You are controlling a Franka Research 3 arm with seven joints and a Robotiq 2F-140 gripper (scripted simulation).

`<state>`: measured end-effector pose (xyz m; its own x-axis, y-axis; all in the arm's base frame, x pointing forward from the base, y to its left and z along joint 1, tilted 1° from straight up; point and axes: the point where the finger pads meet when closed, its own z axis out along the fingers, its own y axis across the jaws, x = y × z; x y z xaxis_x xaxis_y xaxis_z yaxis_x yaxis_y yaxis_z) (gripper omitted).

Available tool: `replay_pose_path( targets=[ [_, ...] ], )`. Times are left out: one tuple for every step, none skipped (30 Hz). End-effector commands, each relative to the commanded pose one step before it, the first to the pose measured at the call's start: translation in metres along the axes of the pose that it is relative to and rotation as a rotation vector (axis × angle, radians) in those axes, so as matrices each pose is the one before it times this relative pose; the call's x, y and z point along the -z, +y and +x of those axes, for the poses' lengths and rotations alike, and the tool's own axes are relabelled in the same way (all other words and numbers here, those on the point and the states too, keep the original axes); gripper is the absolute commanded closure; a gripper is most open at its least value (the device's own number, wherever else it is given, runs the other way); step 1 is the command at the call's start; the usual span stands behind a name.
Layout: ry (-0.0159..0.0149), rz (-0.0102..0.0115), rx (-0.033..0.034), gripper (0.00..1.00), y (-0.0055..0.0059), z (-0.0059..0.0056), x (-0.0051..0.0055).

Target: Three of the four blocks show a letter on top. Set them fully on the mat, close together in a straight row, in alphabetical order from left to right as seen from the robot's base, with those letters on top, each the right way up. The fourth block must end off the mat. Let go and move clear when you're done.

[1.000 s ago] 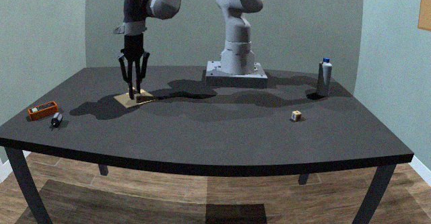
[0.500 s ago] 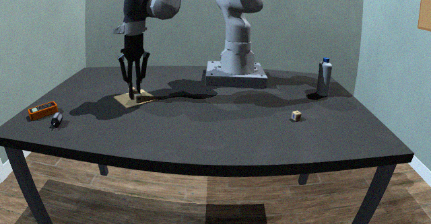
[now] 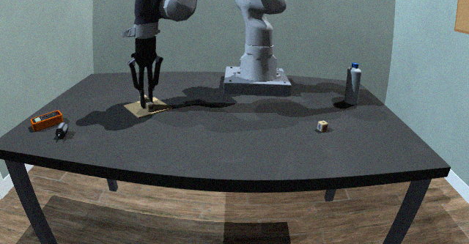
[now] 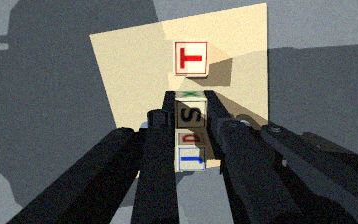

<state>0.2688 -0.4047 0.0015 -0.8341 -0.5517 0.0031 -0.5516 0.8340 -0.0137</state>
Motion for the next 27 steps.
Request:
replay_pose_path(
  targets=[
    [-0.00069, 0.00184, -0.00789, 0.74, -0.00045, -0.00027, -0.0005],
    [0.0, 0.0, 0.0, 0.74, 0.0, 0.0, 0.0],
    [0.0, 0.0, 0.0, 0.74, 0.0, 0.0, 0.0],
    [0.0, 0.0, 0.0, 0.72, 0.0, 0.0, 0.0],
    [0.0, 0.0, 0.0, 0.72, 0.0, 0.0, 0.0],
    [0.0, 0.0, 0.0, 0.72, 0.0, 0.0, 0.0],
    [0.0, 0.0, 0.0, 0.7, 0.0, 0.0, 0.0],
    [0.0, 0.0, 0.0, 0.7, 0.0, 0.0, 0.0],
    [0.0, 0.0, 0.0, 0.7, 0.0, 0.0, 0.0],
    [0.0, 0.0, 0.0, 0.68, 0.0, 0.0, 0.0],
    [0.0, 0.0, 0.0, 0.68, 0.0, 0.0, 0.0],
    [0.0, 0.0, 0.0, 0.68, 0.0, 0.0, 0.0],
    [0.0, 0.0, 0.0, 0.68, 0.0, 0.0, 0.0],
    [0.0, 0.0, 0.0, 0.68, 0.0, 0.0, 0.0],
    [0.0, 0.0, 0.0, 0.68, 0.0, 0.0, 0.0],
    [0.0, 0.0, 0.0, 0.68, 0.0, 0.0, 0.0],
    [0.0, 0.0, 0.0, 0.68, 0.0, 0.0, 0.0],
    [0.0, 0.0, 0.0, 0.68, 0.0, 0.0, 0.0],
    [0.0, 0.0, 0.0, 0.68, 0.0, 0.0, 0.0],
    [0.0, 0.0, 0.0, 0.68, 0.0, 0.0, 0.0],
    [0.0, 0.0, 0.0, 0.68, 0.0, 0.0, 0.00003],
    [0.0, 0.0, 0.0, 0.68, 0.0, 0.0, 0.00019],
    [0.0, 0.0, 0.0, 0.68, 0.0, 0.0, 0.00048],
    [0.0, 0.0, 0.0, 0.68, 0.0, 0.0, 0.00087],
    [0.0, 0.0, 0.0, 0.68, 0.0, 0.0, 0.00133],
    [0.0, 0.0, 0.0, 0.68, 0.00001, 0.0, 0.00183],
    [0.0, 0.0, 0.0, 0.68, -0.00001, 0.0, 0.00237]
  ],
)
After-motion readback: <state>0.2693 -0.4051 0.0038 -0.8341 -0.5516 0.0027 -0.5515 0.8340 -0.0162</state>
